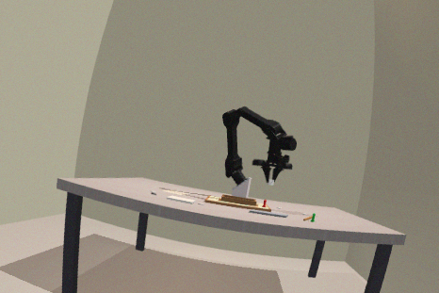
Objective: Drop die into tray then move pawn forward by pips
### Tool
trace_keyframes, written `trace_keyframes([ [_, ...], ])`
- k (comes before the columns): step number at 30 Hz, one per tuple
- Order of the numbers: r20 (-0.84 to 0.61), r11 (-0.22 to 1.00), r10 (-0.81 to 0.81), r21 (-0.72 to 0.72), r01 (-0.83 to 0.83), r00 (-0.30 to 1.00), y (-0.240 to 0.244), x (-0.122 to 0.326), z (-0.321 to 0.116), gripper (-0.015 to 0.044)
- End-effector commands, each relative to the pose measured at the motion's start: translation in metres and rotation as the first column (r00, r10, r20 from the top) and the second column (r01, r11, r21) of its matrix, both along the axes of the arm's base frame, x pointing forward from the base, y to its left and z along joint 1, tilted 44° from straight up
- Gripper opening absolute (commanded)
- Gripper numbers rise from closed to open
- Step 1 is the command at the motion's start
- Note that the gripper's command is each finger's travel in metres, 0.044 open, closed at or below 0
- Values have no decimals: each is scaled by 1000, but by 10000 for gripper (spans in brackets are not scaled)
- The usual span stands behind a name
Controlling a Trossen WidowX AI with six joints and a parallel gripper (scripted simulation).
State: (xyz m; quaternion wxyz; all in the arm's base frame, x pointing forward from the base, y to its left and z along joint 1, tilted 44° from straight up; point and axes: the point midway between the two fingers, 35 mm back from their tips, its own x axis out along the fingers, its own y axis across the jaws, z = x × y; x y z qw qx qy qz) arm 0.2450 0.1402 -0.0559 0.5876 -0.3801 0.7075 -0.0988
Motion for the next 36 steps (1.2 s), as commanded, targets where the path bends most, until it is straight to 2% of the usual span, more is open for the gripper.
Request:
trace_keyframes([
  [1, -65, 996, 87, 6, -87, 994, -9, 6, 7, 0],
  [18, -347, 909, 409, 75, -410, 844, -55, 22, 32, 0],
  [36, -583, 721, 642, 236, -652, 499, -106, 29, 57, 0],
])
